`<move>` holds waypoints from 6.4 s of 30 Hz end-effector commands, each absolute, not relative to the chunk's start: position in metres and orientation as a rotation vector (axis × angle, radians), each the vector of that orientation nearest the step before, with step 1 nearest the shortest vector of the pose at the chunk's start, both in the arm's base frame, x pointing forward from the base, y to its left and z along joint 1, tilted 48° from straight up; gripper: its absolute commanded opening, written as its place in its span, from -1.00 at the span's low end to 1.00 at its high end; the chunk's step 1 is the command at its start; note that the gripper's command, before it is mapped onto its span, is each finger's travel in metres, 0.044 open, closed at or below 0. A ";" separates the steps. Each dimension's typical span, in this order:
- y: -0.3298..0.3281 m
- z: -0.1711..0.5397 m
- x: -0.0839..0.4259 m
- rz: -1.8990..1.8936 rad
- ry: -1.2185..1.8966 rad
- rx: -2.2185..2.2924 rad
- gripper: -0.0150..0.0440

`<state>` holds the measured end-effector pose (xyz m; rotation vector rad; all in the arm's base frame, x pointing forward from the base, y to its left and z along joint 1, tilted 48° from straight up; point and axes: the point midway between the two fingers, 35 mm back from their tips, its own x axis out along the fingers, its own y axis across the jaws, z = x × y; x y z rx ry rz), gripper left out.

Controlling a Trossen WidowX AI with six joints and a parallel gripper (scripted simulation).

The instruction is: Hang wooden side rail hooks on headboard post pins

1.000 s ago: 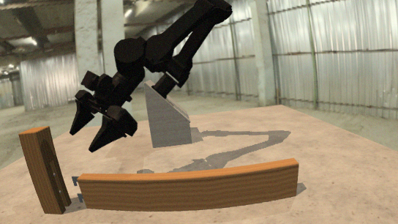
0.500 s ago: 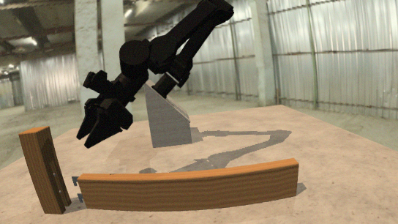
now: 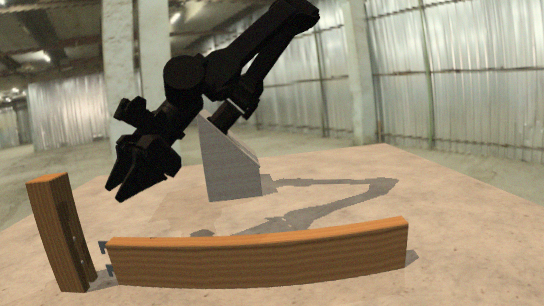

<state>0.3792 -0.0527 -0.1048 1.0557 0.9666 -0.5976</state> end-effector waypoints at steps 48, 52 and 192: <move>-0.034 -0.058 0.430 1.466 0.647 -0.517 1.00; -0.034 -0.058 0.430 1.466 0.647 -0.517 1.00; 0.053 -0.136 0.437 1.526 0.529 -0.634 -0.49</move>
